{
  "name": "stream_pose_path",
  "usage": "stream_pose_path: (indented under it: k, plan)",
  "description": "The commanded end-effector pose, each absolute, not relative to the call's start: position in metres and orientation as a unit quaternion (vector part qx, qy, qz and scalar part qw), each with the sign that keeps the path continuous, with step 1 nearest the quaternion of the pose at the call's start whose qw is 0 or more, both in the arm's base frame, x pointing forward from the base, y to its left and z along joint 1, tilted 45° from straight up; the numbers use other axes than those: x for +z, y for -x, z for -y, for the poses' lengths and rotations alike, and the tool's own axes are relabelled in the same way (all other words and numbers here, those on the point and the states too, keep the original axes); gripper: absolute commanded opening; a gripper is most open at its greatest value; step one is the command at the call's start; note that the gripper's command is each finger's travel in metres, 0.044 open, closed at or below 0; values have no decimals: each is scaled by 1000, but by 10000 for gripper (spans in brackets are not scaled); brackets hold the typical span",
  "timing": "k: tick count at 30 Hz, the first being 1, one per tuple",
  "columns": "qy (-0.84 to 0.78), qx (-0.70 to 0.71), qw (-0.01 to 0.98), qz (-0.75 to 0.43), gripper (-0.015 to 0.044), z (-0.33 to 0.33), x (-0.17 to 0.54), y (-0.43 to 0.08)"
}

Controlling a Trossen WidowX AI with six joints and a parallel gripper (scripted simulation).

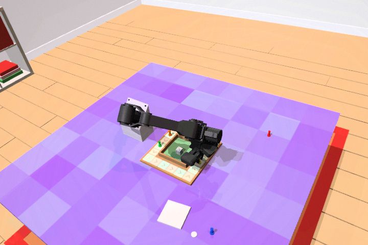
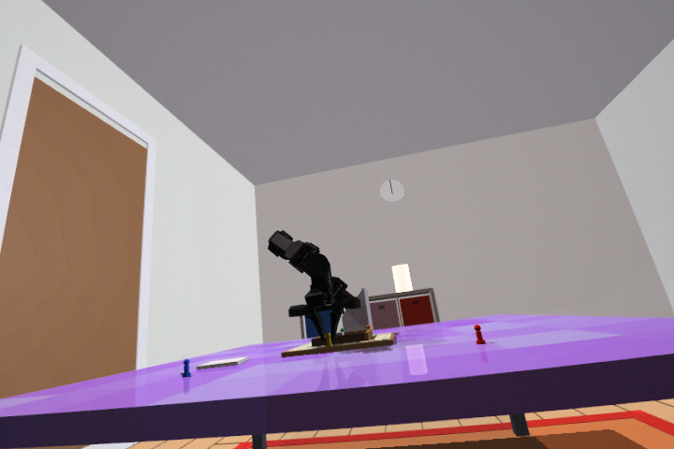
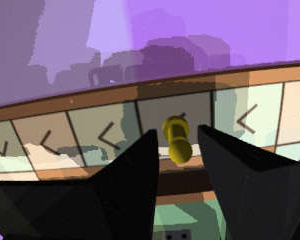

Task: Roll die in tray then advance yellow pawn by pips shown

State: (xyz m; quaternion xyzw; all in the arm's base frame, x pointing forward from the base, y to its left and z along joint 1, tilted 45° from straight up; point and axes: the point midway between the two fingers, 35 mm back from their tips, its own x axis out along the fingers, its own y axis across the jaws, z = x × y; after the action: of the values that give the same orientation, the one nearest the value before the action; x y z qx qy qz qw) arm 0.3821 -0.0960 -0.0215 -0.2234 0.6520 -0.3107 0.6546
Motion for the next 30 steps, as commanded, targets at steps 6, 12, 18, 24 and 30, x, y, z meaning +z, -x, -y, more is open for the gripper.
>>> stream_pose_path:
  k: [6, 12, 18, 24, 30]
  plan:
    - [225, -311, 652, -654, 341, 68, 6, -385]
    - [226, -310, 651, -655, 440, 58, 14, -383]
    - [222, -293, 655, -661, 440, -4, 31, -309]
    - [228, -293, 648, -665, 440, -34, 46, -212]
    - [225, -286, 658, -659, 440, -29, 40, -264]
